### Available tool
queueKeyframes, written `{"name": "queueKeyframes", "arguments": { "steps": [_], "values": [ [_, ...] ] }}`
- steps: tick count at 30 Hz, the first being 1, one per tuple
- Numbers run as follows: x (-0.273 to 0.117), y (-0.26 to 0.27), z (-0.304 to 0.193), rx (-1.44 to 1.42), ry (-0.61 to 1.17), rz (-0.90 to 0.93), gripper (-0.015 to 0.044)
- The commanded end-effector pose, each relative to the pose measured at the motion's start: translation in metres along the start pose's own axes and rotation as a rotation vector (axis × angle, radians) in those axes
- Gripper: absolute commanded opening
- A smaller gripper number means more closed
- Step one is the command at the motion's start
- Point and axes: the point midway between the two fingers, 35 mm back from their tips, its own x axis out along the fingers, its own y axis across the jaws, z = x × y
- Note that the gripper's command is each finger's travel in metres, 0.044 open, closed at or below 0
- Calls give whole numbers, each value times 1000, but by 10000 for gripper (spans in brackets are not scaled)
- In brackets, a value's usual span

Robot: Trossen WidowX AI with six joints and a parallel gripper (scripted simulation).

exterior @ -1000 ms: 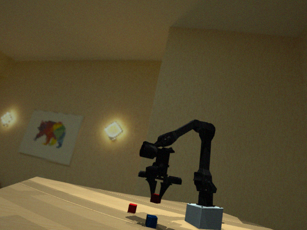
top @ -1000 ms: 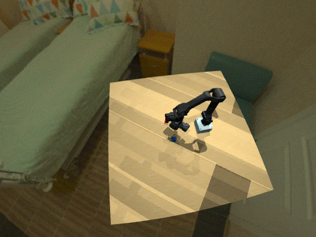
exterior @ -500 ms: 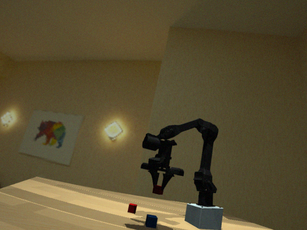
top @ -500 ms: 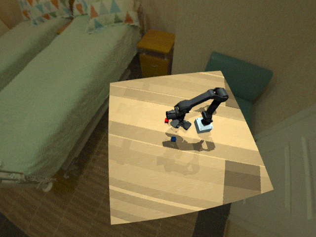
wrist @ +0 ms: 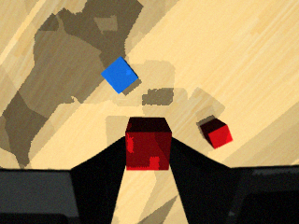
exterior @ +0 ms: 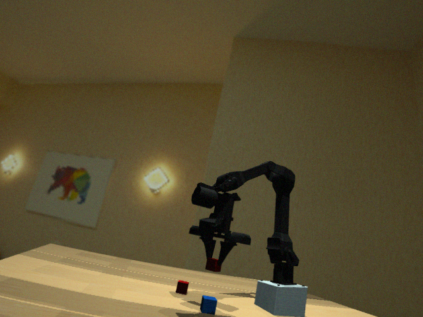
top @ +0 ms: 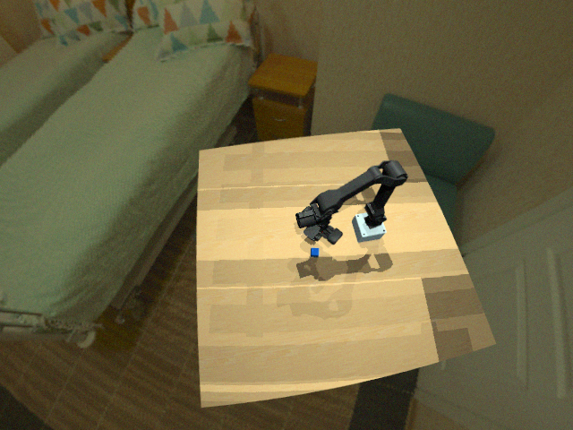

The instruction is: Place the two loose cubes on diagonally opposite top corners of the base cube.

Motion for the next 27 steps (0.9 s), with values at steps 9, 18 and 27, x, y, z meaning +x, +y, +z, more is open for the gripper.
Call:
{"name": "queueKeyframes", "arguments": {
  "steps": [9, 18, 27],
  "values": [
    [13, 11, 33, 22, 0, -3, 105],
    [23, 24, 57, 36, -2, -2, 105],
    [32, 34, 73, 45, -3, -2, 105]
  ]
}}
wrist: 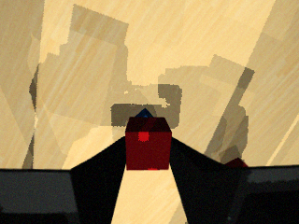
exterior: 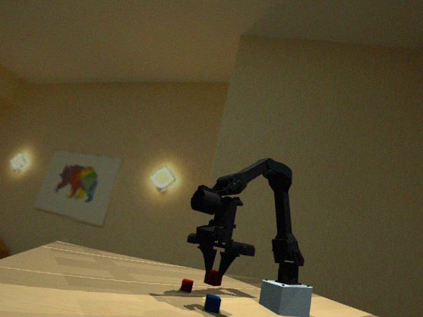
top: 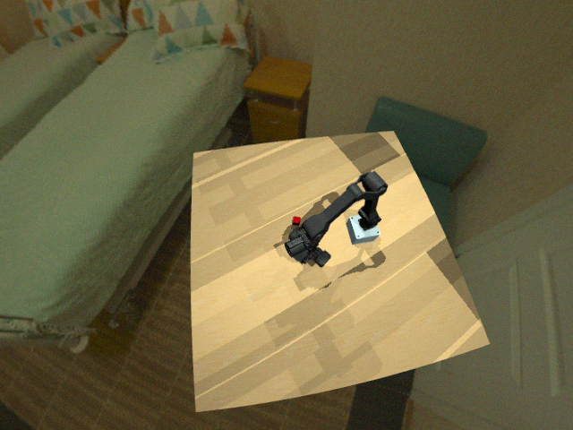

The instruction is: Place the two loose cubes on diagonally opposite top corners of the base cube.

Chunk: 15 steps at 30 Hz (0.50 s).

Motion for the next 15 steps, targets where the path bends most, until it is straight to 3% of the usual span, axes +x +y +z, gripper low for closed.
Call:
{"name": "queueKeyframes", "arguments": {
  "steps": [1, 15],
  "values": [
    [2, 1, 4, 9, 0, -5, 105],
    [9, 1, 5, 10, 0, -5, 105]
  ]
}}
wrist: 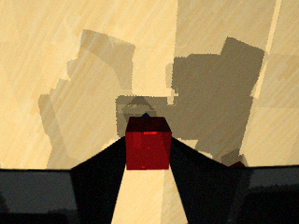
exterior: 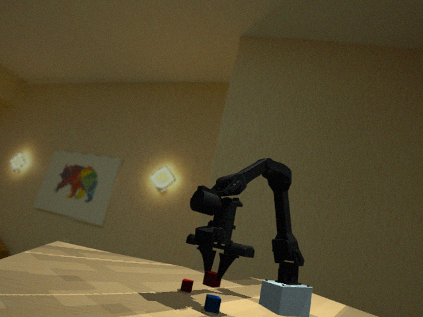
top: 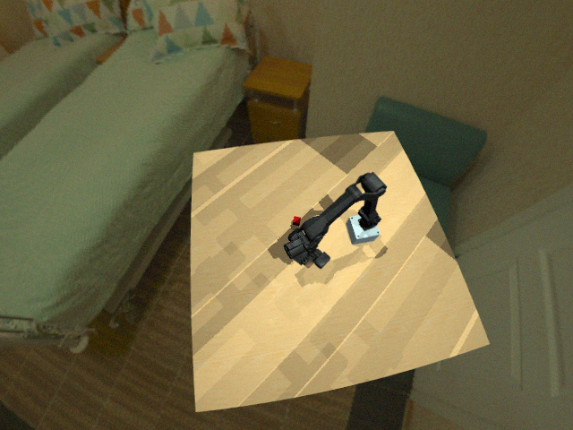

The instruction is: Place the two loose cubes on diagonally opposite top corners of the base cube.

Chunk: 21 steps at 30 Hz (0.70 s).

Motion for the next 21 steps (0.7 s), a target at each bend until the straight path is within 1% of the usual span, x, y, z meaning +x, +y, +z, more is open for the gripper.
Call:
{"name": "queueKeyframes", "arguments": {
  "steps": [1, 8, 21],
  "values": [
    [8, 0, -1, 6, 5, -3, 105],
    [25, -1, -1, 7, 5, -3, 105],
    [27, -1, -1, 5, 5, -3, 105]
  ]
}}
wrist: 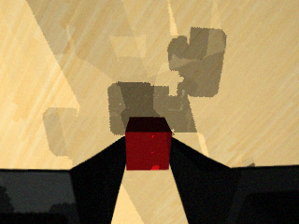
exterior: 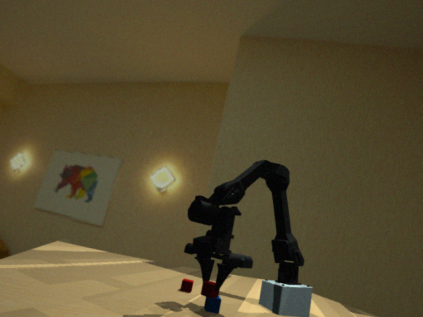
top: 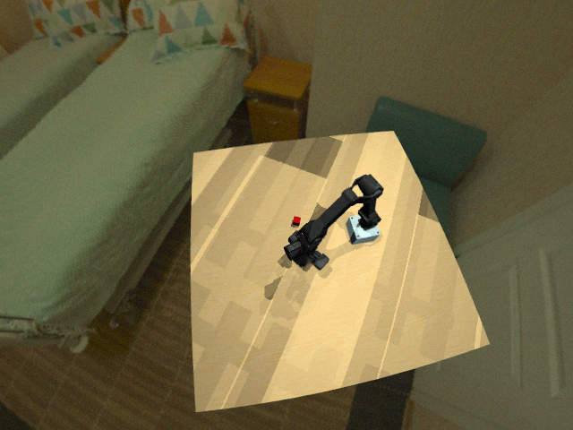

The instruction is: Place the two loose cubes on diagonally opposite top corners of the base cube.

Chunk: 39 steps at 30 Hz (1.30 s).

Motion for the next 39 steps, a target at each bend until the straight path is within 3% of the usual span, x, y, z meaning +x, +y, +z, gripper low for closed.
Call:
{"name": "queueKeyframes", "arguments": {
  "steps": [1, 12, 16, 39],
  "values": [
    [1, 0, 0, -1, 2, -3, 105],
    [1, 0, 0, -1, 2, -3, 105],
    [1, 0, 0, -1, 2, -3, 205],
    [-25, 0, 0, 0, 0, 1, 205]
  ]
}}
